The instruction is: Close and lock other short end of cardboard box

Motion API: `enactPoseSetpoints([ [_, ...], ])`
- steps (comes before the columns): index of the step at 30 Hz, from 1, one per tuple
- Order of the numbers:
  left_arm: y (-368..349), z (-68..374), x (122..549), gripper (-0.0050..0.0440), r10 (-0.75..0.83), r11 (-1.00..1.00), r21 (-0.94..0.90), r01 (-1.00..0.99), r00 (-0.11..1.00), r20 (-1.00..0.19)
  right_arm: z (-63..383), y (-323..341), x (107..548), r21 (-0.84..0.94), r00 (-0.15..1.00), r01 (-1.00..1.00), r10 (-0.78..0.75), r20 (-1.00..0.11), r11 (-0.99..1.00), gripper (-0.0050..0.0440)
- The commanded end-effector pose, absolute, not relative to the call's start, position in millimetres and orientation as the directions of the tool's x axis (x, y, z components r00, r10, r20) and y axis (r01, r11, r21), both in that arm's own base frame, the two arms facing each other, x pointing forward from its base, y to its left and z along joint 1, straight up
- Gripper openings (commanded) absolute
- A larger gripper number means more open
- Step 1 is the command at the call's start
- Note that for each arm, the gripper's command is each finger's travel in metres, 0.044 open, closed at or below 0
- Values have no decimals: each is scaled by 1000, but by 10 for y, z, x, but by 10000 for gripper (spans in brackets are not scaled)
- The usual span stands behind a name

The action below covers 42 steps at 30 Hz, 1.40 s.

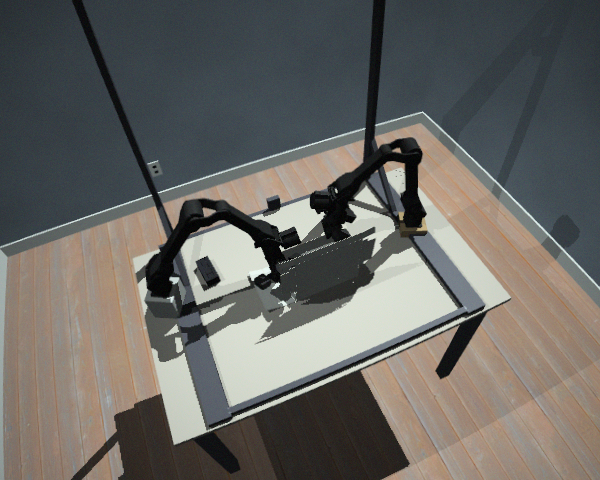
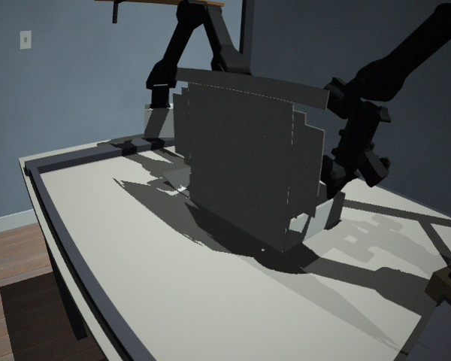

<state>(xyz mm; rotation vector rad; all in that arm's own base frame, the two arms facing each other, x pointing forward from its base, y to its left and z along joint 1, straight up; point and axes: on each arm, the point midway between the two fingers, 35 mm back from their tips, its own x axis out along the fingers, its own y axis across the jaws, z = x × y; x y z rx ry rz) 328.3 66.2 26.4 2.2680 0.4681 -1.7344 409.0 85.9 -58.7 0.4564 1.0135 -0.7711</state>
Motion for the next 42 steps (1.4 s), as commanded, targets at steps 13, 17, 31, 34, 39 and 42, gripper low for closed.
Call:
enactPoseSetpoints([
  [13,661,321,3318,5,102,-919,10,394,261,-960,-464,933,4249,35,273,831,-352,-896,555,0],
  [17,661,321,3318,5,102,-919,10,394,261,-960,-463,937,4258,35,273,831,-351,-896,555,0],
  [31,661,321,3318,5,102,-919,10,394,261,-960,-465,935,4262,36,273,831,-352,-895,555,149],
  [34,661,321,3318,5,102,-919,10,394,261,-960,-465,935,4262,36,273,831,-352,-895,555,149],
  [39,661,321,3318,5,102,-919,10,394,261,-960,-465,935,4262,36,273,831,-352,-895,555,149],
  [42,661,321,3318,5,102,-919,10,394,261,-960,-465,936,4262,36,273,831,-351,-895,555,149],
])
